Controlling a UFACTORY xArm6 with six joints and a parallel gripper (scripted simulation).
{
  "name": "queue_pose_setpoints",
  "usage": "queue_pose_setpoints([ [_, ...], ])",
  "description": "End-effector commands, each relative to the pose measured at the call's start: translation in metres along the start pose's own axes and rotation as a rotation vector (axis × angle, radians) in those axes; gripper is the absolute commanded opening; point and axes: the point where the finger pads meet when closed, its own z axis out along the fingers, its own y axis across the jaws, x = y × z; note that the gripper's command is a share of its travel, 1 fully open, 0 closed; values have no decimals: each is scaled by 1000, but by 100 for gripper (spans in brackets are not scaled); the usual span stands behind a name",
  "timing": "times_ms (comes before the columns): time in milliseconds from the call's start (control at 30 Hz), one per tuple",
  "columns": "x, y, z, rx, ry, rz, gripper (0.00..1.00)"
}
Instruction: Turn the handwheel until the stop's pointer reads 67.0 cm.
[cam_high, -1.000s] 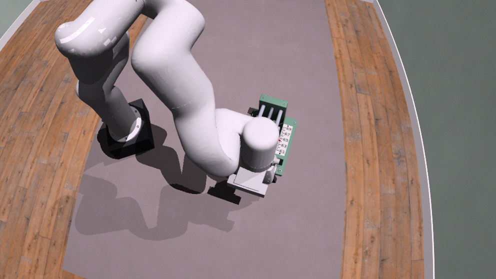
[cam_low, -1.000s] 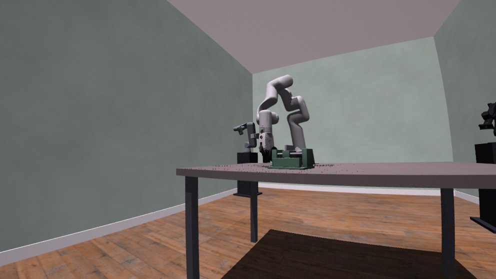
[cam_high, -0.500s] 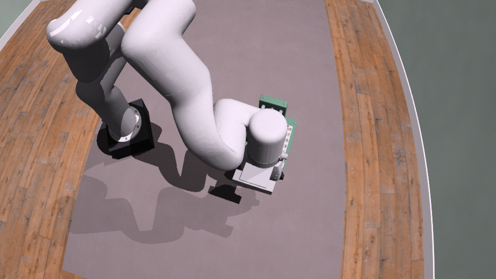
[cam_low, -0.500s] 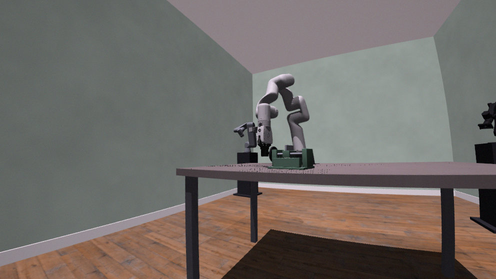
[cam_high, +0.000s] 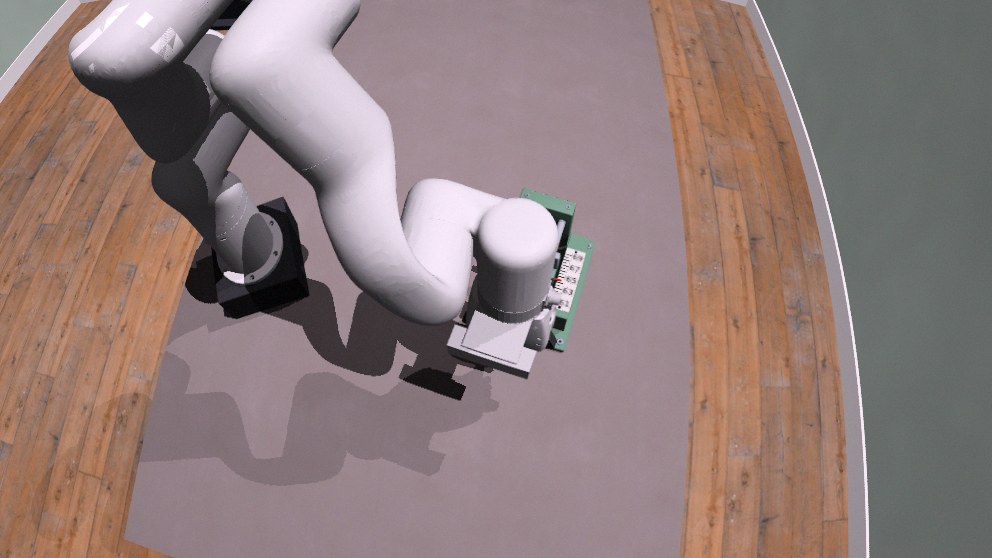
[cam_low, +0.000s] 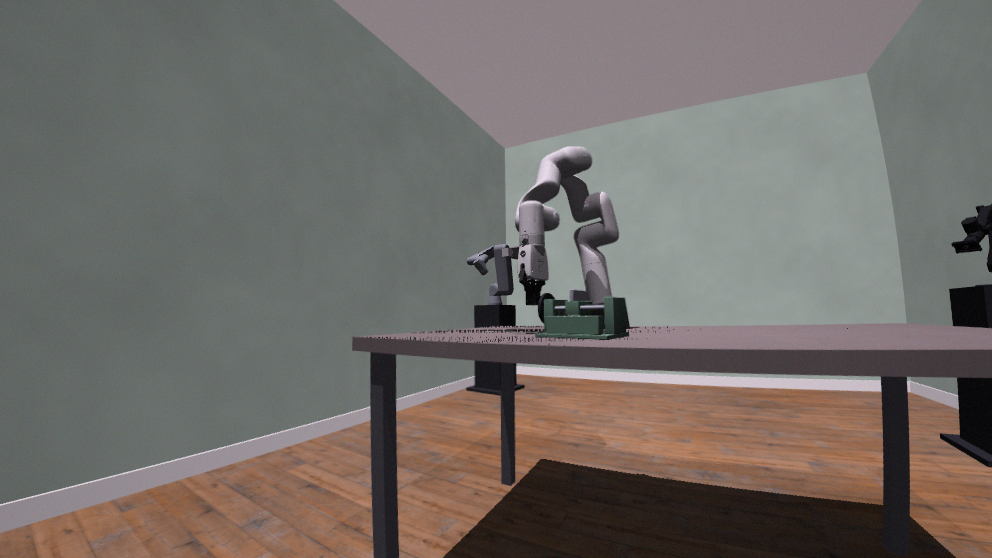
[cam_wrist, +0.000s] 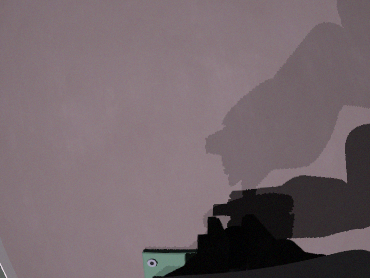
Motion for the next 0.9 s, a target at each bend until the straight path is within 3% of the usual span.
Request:
queue_pose_setpoints([
  [0, 0, 2, -1, 0, 0, 0, 6],
  [567, 0, 35, 5, 0, 0, 0, 6],
  [867, 0, 46, 25, 0, 0, 0, 6],
])
